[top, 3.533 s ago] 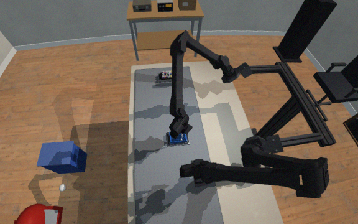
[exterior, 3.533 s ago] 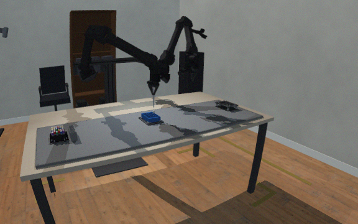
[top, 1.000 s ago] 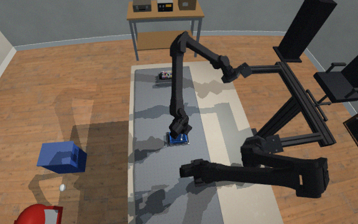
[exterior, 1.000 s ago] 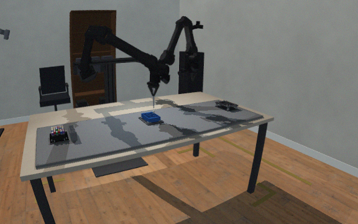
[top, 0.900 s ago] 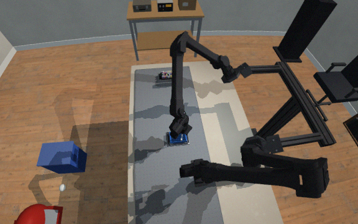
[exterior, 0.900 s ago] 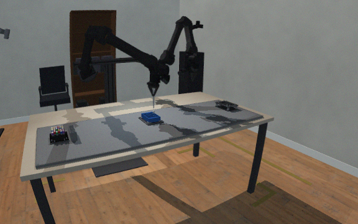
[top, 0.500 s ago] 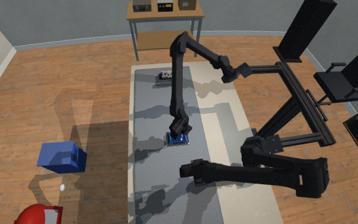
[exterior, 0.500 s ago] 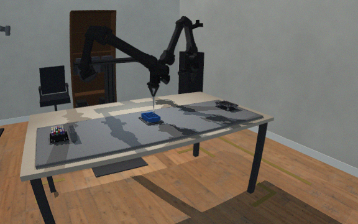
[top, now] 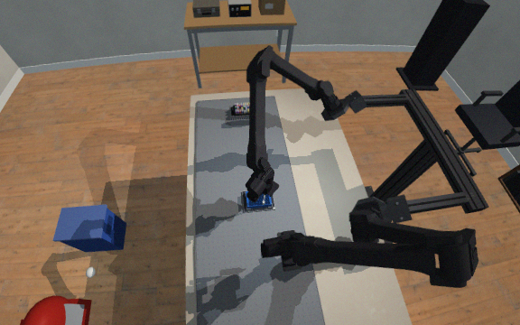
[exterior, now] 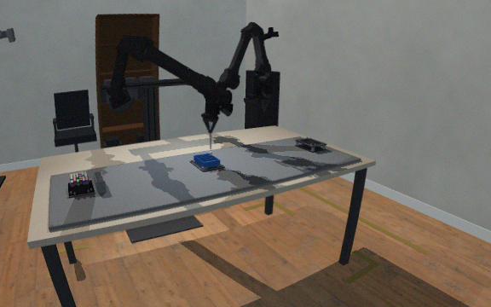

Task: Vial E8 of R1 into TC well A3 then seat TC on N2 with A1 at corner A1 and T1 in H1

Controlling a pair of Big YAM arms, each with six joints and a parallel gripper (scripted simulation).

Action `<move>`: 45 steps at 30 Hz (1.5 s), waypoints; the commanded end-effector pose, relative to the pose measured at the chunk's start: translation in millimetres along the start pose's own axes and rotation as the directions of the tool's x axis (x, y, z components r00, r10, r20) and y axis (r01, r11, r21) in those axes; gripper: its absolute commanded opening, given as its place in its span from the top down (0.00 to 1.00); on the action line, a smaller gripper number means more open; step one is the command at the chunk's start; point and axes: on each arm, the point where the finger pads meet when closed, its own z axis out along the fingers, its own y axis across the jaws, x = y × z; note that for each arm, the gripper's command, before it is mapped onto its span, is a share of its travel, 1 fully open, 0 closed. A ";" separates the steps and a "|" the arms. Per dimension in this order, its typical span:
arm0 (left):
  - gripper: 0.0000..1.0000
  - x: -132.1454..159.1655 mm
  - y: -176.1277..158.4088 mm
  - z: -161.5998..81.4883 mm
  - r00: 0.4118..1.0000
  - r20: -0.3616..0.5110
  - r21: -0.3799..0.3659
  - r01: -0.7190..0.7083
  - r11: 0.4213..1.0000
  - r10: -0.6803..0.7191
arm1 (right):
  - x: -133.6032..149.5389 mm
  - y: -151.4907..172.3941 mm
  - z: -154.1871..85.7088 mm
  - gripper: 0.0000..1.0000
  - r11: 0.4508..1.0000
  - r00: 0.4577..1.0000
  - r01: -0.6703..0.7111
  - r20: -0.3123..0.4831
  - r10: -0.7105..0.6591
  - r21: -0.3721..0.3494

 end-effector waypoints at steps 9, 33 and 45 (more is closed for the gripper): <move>0.00 -8.3 2.3 -5.0 1.000 0.015 0.001 -0.003 1.000 0.003 | -3.5 -4.5 9.4 0.93 1.000 1.000 -0.012 0.001 0.012 0.000; 0.00 -8.3 2.3 -5.0 1.000 0.015 0.001 -0.003 1.000 0.003 | -4.4 -3.8 12.6 0.93 1.000 1.000 -0.011 0.004 0.011 -0.001; 0.00 -8.3 2.3 -5.0 1.000 0.015 0.001 -0.003 1.000 0.003 | -3.1 -2.6 15.7 0.93 1.000 1.000 -0.008 0.001 0.008 -0.001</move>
